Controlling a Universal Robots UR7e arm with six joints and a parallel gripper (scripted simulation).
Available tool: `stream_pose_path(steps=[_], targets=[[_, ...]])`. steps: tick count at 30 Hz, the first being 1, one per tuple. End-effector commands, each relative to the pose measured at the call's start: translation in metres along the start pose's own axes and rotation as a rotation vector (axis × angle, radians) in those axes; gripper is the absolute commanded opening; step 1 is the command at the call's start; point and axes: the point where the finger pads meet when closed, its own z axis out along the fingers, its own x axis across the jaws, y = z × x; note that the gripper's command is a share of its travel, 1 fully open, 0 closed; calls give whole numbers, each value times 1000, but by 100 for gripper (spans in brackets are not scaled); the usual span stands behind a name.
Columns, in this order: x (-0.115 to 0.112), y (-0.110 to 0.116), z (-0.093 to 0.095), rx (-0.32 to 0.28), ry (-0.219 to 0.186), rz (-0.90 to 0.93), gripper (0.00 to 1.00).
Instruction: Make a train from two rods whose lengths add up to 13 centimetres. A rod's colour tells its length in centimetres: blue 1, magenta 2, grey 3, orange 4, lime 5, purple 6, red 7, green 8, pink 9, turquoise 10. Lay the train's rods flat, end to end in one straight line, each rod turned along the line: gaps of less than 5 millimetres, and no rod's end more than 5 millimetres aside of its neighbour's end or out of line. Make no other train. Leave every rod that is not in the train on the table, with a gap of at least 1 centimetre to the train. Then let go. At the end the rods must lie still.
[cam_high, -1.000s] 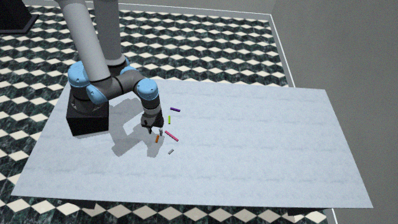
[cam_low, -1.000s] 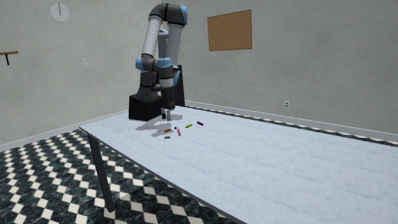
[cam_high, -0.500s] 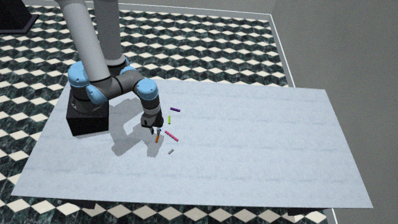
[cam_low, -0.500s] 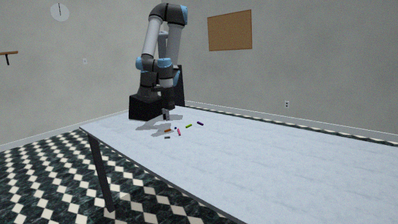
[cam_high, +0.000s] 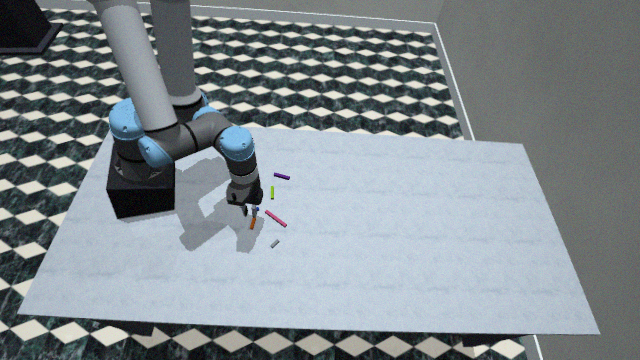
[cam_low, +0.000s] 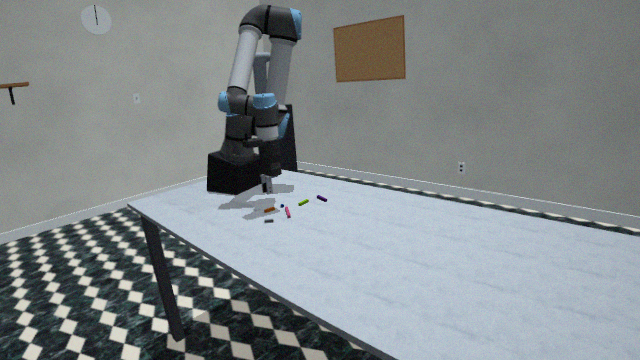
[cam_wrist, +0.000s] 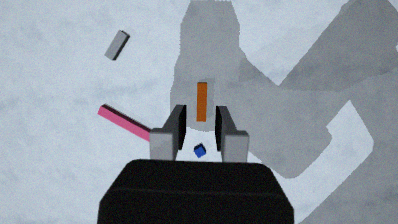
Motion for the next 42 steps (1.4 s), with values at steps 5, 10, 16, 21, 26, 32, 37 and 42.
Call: stream_pose_path(steps=[5,10,16,21,26,32,37,42], targets=[[0,0,0,1,-1,0,54],[0,0,0,1,-1,0,54],[0,0,2,1,-1,0,54],[0,0,6,0,-1,0,54],[0,0,11,0,-1,0,54],[0,0,17,0,-1,0,54],[0,0,25,0,-1,0,54],[0,-1,33,0,-1,0,54]])
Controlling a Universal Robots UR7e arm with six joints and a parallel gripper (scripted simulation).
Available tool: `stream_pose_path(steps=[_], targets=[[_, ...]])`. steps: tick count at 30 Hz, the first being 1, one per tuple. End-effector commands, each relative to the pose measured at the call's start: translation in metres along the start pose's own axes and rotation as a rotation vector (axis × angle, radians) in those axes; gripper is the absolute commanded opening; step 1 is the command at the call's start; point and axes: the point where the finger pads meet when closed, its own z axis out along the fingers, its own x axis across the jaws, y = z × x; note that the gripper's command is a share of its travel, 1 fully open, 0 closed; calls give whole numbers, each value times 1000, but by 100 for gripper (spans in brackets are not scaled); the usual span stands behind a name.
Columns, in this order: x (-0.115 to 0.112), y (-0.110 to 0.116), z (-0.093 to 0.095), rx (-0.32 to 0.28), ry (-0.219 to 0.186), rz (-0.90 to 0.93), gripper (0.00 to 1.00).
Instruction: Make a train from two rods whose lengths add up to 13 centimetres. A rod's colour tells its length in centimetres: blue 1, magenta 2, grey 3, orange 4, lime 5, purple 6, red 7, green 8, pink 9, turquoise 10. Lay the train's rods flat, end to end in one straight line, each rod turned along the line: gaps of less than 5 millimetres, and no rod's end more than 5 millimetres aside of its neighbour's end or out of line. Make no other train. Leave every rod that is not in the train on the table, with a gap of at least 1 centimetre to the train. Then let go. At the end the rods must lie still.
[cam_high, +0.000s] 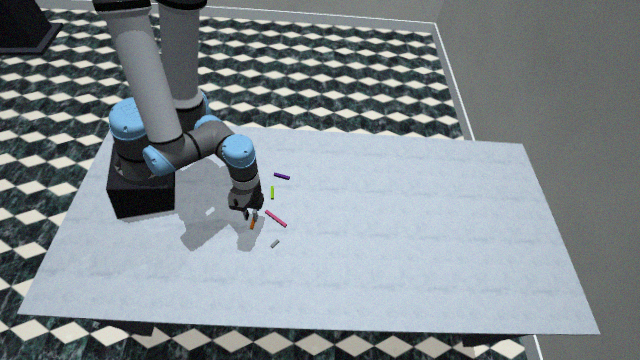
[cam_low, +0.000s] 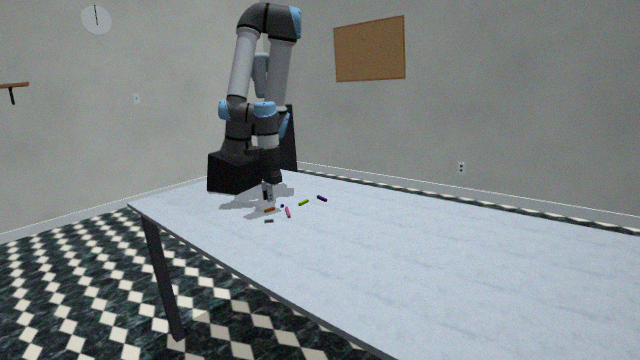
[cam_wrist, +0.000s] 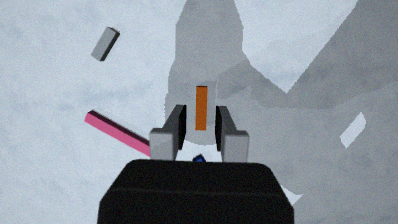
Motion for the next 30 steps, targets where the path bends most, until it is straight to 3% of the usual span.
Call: stream_pose_path(steps=[1,30], targets=[[0,0,6,0,-1,0,54],[0,0,24,0,-1,0,54]])
